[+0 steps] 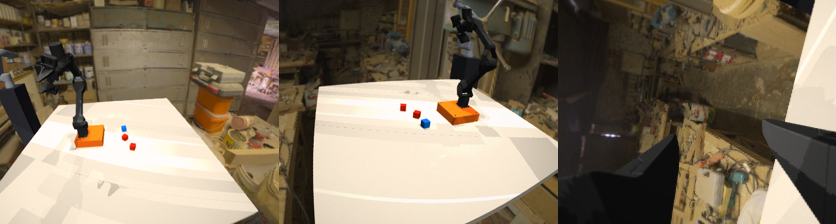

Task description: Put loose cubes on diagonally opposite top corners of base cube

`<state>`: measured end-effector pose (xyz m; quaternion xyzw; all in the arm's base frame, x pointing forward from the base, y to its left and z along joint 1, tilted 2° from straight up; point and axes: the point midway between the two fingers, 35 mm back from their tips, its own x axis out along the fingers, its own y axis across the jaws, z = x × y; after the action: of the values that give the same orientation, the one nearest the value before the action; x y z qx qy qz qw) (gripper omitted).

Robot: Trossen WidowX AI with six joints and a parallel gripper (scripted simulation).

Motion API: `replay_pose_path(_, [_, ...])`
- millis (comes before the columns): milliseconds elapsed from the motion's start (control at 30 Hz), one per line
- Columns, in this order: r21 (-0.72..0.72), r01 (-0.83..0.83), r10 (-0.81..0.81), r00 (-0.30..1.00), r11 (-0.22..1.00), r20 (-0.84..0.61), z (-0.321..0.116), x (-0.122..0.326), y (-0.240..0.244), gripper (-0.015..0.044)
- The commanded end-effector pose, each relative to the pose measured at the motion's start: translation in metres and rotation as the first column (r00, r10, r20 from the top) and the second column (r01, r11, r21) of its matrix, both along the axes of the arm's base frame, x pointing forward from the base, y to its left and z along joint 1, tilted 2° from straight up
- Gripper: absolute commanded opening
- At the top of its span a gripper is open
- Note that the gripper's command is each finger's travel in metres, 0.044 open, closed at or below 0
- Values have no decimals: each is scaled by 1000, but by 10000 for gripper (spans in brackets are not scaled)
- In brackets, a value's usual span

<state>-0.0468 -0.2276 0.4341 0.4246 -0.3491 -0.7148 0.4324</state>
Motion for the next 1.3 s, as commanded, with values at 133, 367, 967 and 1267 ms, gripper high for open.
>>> replay_pose_path(133, [254, -292, 330, 935, 922, -126, -45, 59, -49, 265])
replay_pose_path(367, [463, -489, 620, 763, 739, -183, -90, 123, -72, 265])
replay_pose_path(967, [843, -537, 996, -59, 20, -61, -217, 292, -31, 265])
replay_pose_path(1267, [909, -296, 865, -488, -292, 120, -281, 352, 35, 265])
